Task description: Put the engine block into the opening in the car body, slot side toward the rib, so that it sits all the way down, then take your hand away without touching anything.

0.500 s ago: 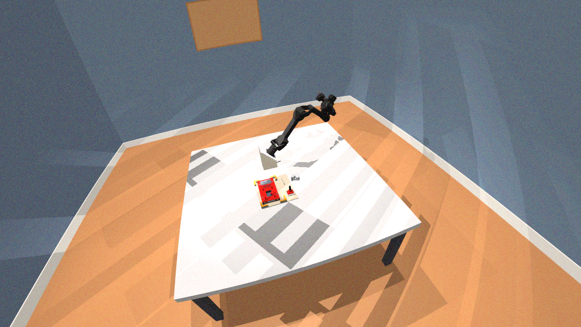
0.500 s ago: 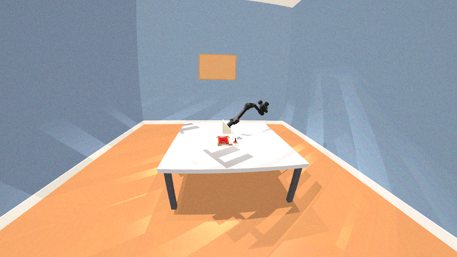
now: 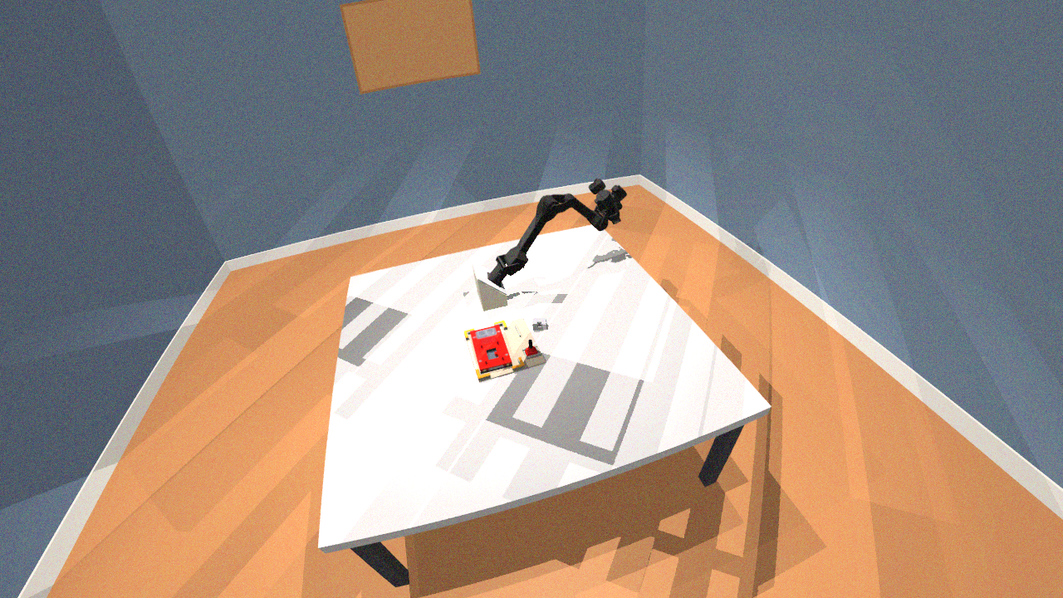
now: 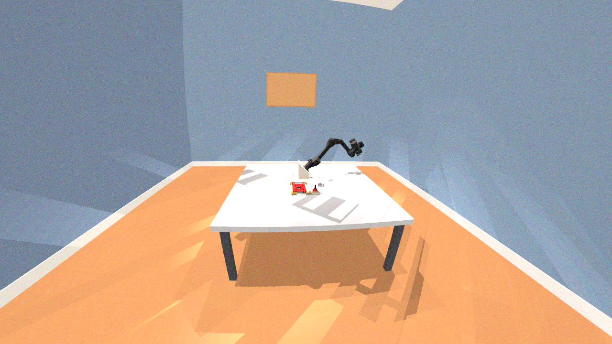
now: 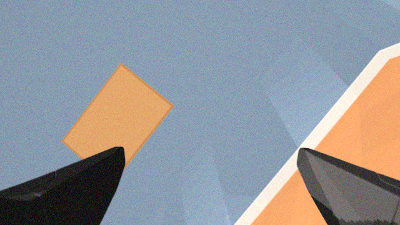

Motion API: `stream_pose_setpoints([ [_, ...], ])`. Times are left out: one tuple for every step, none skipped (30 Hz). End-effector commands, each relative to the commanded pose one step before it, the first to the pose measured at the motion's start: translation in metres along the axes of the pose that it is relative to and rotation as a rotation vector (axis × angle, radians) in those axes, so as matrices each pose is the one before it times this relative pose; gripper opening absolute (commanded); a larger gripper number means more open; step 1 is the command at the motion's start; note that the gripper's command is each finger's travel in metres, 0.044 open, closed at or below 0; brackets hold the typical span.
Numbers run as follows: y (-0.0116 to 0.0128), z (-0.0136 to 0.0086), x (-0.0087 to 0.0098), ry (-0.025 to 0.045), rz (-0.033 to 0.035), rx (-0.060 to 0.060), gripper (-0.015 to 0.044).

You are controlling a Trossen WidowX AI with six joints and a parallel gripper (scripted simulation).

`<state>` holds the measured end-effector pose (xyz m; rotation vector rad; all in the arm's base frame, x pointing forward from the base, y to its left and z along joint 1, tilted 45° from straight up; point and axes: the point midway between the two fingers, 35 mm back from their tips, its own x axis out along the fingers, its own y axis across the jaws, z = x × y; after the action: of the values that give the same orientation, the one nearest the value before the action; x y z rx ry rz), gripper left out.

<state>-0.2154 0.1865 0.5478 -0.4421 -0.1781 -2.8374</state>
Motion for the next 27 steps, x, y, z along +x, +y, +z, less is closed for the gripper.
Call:
stream_pose_setpoints([
  [-0.02772, 0.00322, -0.02151, -0.02399, -0.11751, 0.0193, 0.0440],
  [-0.00708, 0.00109, -0.00510, -0.00554, -0.02918, 0.0039, 0.0440],
  [-0.00714, 0.00111, -0.00513, -0.00562, -0.02929, 0.0038, 0.0440],
  [-0.00720, 0.00113, -0.00516, -0.00570, -0.02940, 0.0038, 0.0440],
  [-0.00725, 0.00115, -0.00519, -0.00578, -0.02951, 0.0037, 0.0440],
  [-0.00731, 0.00117, -0.00521, -0.00585, -0.02961, 0.0037, 0.0440],
  [-0.00740, 0.00119, -0.00527, -0.00595, -0.02985, 0.0037, 0.0440],
  [-0.00746, 0.00121, -0.00529, -0.00602, -0.02994, 0.0037, 0.0440],
  [-0.00752, 0.00122, -0.00532, -0.00608, -0.03002, 0.0037, 0.0440],
  [-0.00763, 0.00114, -0.00529, -0.00597, -0.03004, 0.0045, 0.0440],
  [-0.00790, 0.00079, -0.00508, -0.00536, -0.02984, 0.0076, 0.0440],
  [-0.00802, 0.00067, -0.00500, -0.00518, -0.02976, 0.0089, 0.0440],
  [-0.00808, 0.00067, -0.00501, -0.00525, -0.02979, 0.0091, 0.0440],
  [-0.00813, 0.00070, -0.00503, -0.00535, -0.02983, 0.0091, 0.0440],
  [-0.00819, 0.00072, -0.00505, -0.00544, -0.02986, 0.0091, 0.0440],
  [-0.00823, 0.00074, -0.00506, -0.00553, -0.02988, 0.0092, 0.0440],
  [-0.00893, 0.00081, -0.00549, -0.00606, -0.03225, 0.0100, 0.0440],
  [-0.00910, 0.00084, -0.00557, -0.00622, -0.03265, 0.0102, 0.0440],
  [-0.00915, 0.00086, -0.00558, -0.00631, -0.03265, 0.0103, 0.0440],
  [-0.00920, 0.00088, -0.00559, -0.00638, -0.03264, 0.0104, 0.0440],
  [-0.00926, 0.00089, -0.00560, -0.00645, -0.03262, 0.0105, 0.0440],
  [-0.00931, 0.00091, -0.00561, -0.00651, -0.03260, 0.0106, 0.0440],
  [-0.00936, 0.00091, -0.00561, -0.00656, -0.03256, 0.0107, 0.0440],
  [-0.00940, 0.00092, -0.00561, -0.00660, -0.03251, 0.0109, 0.0440],
  [-0.00945, 0.00093, -0.00561, -0.00664, -0.03245, 0.0110, 0.0440],
  [-0.00949, 0.00093, -0.00561, -0.00666, -0.03239, 0.0112, 0.0440],
  [-0.00937, 0.00154, -0.00629, -0.00932, -0.03256, 0.0119, 0.0440],
])
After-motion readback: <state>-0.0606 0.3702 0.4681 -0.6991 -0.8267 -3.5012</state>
